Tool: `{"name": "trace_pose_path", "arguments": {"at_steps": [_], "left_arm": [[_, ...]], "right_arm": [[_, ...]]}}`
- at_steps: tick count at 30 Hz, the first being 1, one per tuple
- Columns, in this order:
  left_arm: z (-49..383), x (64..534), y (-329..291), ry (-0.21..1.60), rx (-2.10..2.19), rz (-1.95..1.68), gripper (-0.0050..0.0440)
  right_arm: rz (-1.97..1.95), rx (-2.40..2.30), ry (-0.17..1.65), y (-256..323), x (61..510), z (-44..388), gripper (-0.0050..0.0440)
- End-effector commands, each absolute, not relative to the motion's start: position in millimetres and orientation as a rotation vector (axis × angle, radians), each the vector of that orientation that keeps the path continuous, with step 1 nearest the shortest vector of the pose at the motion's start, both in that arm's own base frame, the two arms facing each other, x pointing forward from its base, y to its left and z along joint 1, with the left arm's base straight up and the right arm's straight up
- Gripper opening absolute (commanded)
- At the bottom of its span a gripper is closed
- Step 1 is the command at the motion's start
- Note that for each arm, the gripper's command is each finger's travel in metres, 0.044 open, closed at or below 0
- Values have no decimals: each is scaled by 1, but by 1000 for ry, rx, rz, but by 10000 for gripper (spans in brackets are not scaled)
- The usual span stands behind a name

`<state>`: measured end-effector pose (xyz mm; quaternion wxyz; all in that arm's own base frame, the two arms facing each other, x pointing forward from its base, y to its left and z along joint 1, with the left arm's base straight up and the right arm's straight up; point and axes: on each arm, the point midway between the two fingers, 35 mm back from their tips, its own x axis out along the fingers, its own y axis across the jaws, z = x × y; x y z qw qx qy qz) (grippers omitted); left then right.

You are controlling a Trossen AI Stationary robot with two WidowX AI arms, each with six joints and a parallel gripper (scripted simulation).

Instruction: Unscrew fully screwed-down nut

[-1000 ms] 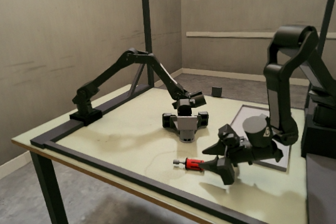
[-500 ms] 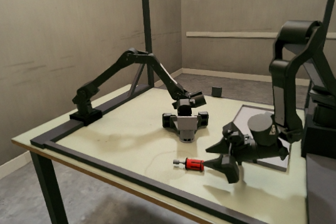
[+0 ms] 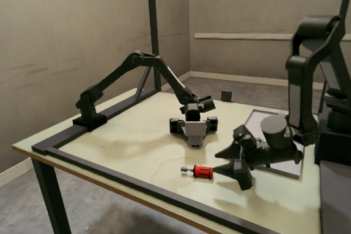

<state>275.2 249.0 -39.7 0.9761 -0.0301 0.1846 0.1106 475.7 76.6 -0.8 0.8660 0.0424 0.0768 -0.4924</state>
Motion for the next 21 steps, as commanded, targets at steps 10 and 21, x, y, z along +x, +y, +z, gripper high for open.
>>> {"name": "trace_pose_path", "arguments": {"at_steps": [10, 21], "left_arm": [[31, 292, 301, 302, 21, 365, 300], [95, 292, 328, 245, 43, 494, 300]], "right_arm": [[-1028, 133, 130, 78, 481, 22, 245], [-1029, 133, 129, 78, 481, 22, 305]]}}
